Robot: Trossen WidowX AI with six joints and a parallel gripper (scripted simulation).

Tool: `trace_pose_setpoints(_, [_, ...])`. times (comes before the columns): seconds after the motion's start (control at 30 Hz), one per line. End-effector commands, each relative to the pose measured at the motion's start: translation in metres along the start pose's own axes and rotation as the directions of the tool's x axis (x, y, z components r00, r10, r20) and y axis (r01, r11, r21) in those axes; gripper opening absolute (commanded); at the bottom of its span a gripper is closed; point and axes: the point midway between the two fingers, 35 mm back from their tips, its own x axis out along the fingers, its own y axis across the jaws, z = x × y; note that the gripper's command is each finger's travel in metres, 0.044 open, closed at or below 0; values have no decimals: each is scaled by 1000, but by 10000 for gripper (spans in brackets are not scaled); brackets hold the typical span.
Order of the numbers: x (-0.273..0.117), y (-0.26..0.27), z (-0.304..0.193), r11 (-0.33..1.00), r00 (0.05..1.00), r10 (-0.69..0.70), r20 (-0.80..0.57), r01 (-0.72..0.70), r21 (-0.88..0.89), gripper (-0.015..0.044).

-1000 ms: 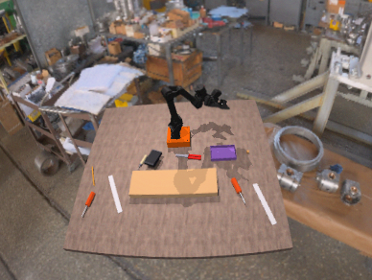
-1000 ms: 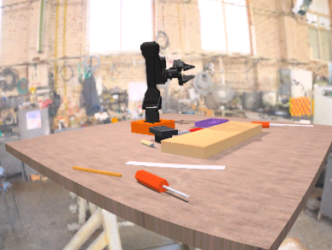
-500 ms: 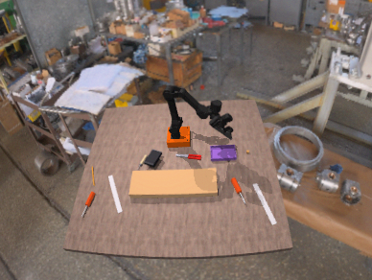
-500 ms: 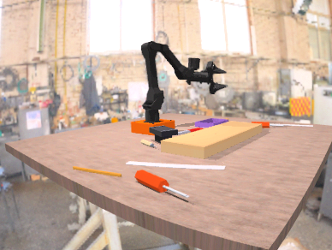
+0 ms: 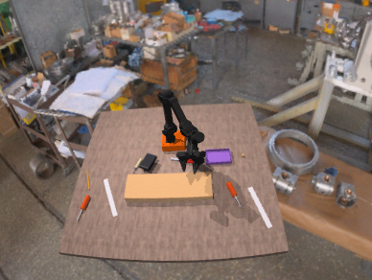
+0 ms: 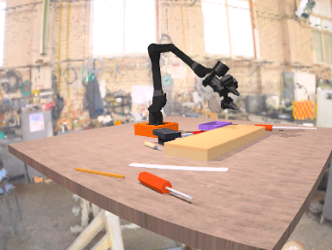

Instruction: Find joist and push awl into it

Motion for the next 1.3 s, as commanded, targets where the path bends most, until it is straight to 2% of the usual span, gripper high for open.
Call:
trace_pose_setpoints(0.0, [23,-22,-50,995,983,67,-170,-54,80,440])
trace_pose_setpoints(0.23, [36,-51,-133,959,898,216,-384,-120,258,440])
trace_pose_setpoints(0.43, [17,-70,-218,841,735,411,-539,-77,536,440])
trace_pose_setpoints(0.57, [-11,-75,-266,698,611,561,-559,15,716,440])
trace_pose_setpoints(0.7, [-47,-76,-301,502,499,705,-504,150,852,440])
trace_pose_setpoints(0.8, [-62,-75,-311,417,464,754,-465,208,885,440])
trace_pose_setpoints(1.27, [-67,-71,-310,417,464,754,-464,208,885,440])
